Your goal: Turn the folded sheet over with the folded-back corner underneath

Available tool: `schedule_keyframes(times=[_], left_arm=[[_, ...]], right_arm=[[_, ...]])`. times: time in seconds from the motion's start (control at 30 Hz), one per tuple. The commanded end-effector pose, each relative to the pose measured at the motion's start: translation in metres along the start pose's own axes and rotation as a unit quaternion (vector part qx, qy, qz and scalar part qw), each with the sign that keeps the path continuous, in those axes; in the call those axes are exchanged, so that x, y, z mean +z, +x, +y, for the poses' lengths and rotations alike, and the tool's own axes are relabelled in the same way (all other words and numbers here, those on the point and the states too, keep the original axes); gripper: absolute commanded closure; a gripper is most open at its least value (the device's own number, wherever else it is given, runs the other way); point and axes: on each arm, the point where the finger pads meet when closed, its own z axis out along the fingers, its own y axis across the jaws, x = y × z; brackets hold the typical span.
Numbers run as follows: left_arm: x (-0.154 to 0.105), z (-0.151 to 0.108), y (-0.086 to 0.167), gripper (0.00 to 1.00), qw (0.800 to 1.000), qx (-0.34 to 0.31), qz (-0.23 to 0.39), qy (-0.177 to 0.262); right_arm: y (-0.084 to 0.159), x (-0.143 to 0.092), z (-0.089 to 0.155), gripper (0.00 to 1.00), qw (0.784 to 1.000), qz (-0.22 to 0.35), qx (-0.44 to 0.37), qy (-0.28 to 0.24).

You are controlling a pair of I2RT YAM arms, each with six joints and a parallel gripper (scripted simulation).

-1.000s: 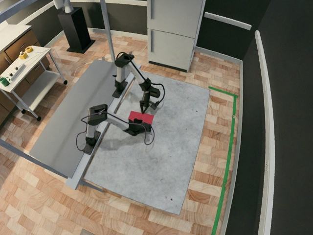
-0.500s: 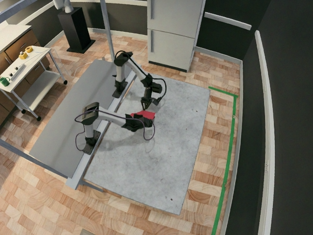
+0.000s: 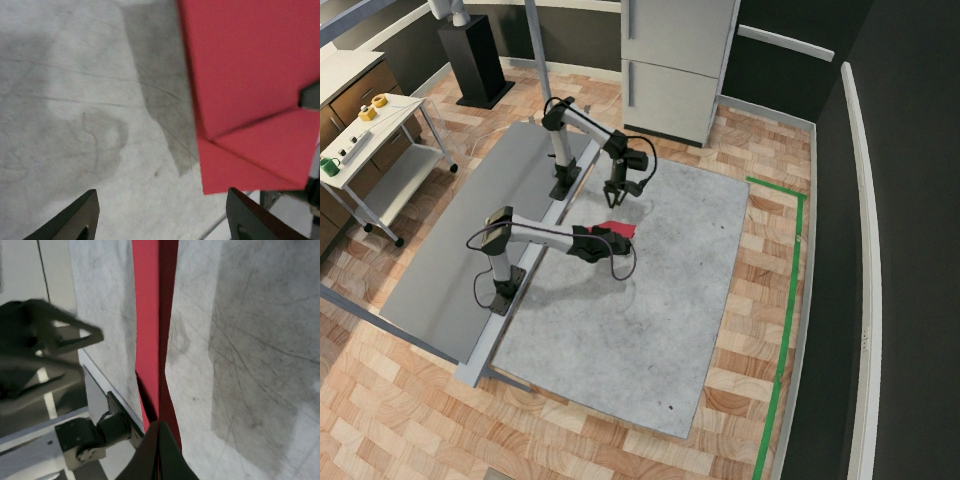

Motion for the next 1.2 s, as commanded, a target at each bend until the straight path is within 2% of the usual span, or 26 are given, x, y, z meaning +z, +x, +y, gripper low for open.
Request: schedule_keyframes(times=[0.0,0.1,0.17,0.27,0.43,0.5,0.63,0.77,1.0,1.07,1.13,1.17], left_arm=[[-0.020,-0.014,0.015,0.35,0.999,0.035,-0.004,-0.039],[-0.034,-0.029,0.024,0.35,0.996,0.070,-0.023,-0.057],[-0.044,-0.040,0.031,0.35,0.992,0.096,-0.038,-0.069],[-0.060,-0.059,0.046,0.35,0.985,0.141,-0.067,-0.078],[-0.073,-0.069,0.061,0.35,0.977,0.172,-0.090,-0.090],[-0.073,-0.069,0.061,0.35,0.977,0.172,-0.090,-0.090],[-0.087,-0.077,0.075,0.35,0.968,0.199,-0.115,-0.101],[-0.098,-0.083,0.087,0.35,0.959,0.222,-0.137,-0.108],[-0.118,-0.089,0.109,0.35,0.942,0.260,-0.178,-0.119],[-0.118,-0.089,0.109,0.35,0.942,0.260,-0.178,-0.119],[-0.123,-0.089,0.114,0.35,0.937,0.267,-0.188,-0.123],[-0.128,-0.090,0.119,0.35,0.933,0.275,-0.198,-0.125]], right_arm=[[0.004,0.004,-0.005,0.99,1.000,0.012,0.000,0.015],[0.006,0.004,-0.011,0.99,0.998,0.016,-0.038,0.042],[0.007,0.003,-0.017,0.99,0.993,0.021,-0.092,0.076],[0.004,0.005,-0.014,0.99,0.973,0.026,-0.190,0.124],[-0.001,0.002,-0.003,0.99,0.935,0.021,-0.308,0.176],[-0.001,0.002,-0.003,0.99,0.935,0.021,-0.308,0.176],[-0.007,0.004,0.003,0.99,0.876,0.019,-0.422,0.232],[-0.006,0.004,0.010,0.99,0.820,0.018,-0.504,0.271],[-0.007,0.010,0.016,0.99,0.699,0.020,-0.631,0.336],[-0.007,0.010,0.016,0.99,0.699,0.020,-0.631,0.336],[-0.010,0.010,0.019,0.99,0.659,0.018,-0.664,0.354],[-0.010,0.011,0.021,0.99,0.630,0.019,-0.685,0.365]])
